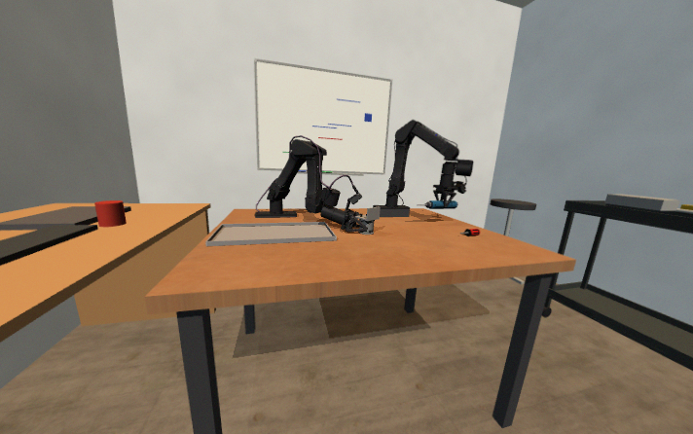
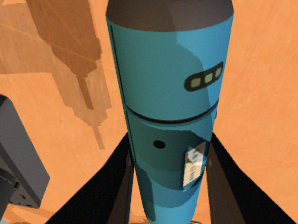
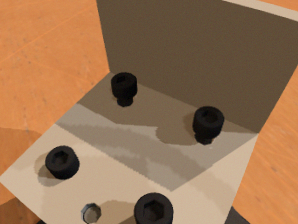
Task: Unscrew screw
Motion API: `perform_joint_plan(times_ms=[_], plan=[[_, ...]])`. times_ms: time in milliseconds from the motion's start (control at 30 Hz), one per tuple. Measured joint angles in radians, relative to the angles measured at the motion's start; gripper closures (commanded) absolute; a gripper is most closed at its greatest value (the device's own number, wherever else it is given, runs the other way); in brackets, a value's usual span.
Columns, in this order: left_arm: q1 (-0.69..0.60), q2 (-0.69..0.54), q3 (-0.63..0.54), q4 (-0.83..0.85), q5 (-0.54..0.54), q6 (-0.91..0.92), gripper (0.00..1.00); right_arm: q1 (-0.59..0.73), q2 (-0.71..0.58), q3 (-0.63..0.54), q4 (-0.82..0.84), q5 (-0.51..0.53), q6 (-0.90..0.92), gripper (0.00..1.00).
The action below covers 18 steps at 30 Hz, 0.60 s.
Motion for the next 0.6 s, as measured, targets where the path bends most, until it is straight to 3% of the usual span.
perform_joint_plan(times_ms=[600], plan=[[0.000,-0.013,0.034,-0.050,0.000,0.000,0.58,0.000,0.000,0.000,0.000,0.000,0.000,0.41]])
